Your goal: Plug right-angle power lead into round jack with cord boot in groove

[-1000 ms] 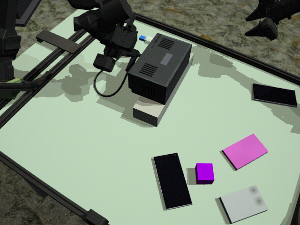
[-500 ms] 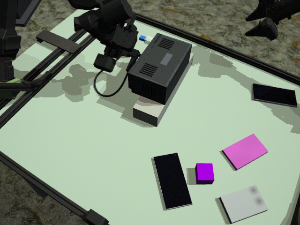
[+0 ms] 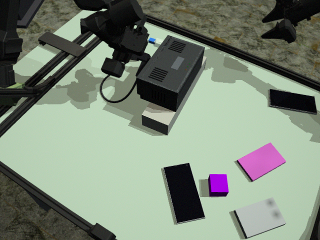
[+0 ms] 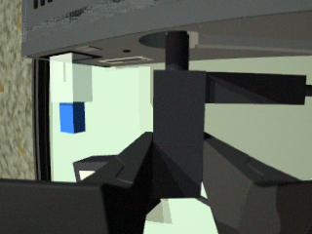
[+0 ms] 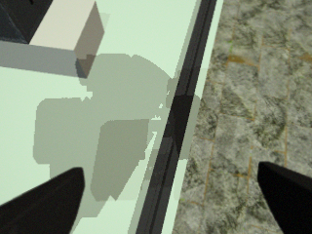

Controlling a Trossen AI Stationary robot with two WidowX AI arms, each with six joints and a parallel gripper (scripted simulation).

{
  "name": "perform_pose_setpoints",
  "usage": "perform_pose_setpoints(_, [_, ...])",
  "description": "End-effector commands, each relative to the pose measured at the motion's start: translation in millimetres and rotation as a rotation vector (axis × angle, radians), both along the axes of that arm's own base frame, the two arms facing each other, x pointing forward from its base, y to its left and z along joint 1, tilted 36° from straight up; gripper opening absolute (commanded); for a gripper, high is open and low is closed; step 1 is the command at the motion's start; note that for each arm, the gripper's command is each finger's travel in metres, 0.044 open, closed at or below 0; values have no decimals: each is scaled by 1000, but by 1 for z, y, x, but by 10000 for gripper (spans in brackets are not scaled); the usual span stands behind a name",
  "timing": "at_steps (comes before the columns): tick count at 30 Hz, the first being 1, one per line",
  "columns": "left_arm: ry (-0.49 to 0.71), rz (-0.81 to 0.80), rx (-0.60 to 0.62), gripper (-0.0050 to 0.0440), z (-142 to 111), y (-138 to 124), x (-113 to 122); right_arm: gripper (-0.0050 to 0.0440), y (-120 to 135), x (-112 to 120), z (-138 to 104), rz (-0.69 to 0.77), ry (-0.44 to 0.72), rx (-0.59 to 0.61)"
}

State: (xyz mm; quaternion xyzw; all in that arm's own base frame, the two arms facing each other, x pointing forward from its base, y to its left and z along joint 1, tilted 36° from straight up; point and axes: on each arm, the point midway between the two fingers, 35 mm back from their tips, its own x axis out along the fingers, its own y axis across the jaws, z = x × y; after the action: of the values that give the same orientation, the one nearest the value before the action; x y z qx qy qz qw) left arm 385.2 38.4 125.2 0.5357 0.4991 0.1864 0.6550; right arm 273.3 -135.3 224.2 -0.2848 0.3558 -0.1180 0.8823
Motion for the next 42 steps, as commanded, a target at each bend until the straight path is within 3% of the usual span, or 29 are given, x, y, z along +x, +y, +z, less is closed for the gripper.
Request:
perform_pose_setpoints(1, [-3, 1, 4, 0, 1, 0, 1, 400, 0, 0, 0, 0, 0, 0])
perform_pose_setpoints(42, [-3, 1, 4, 0, 0, -2, 7, 400, 0, 0, 0, 0, 0, 0])
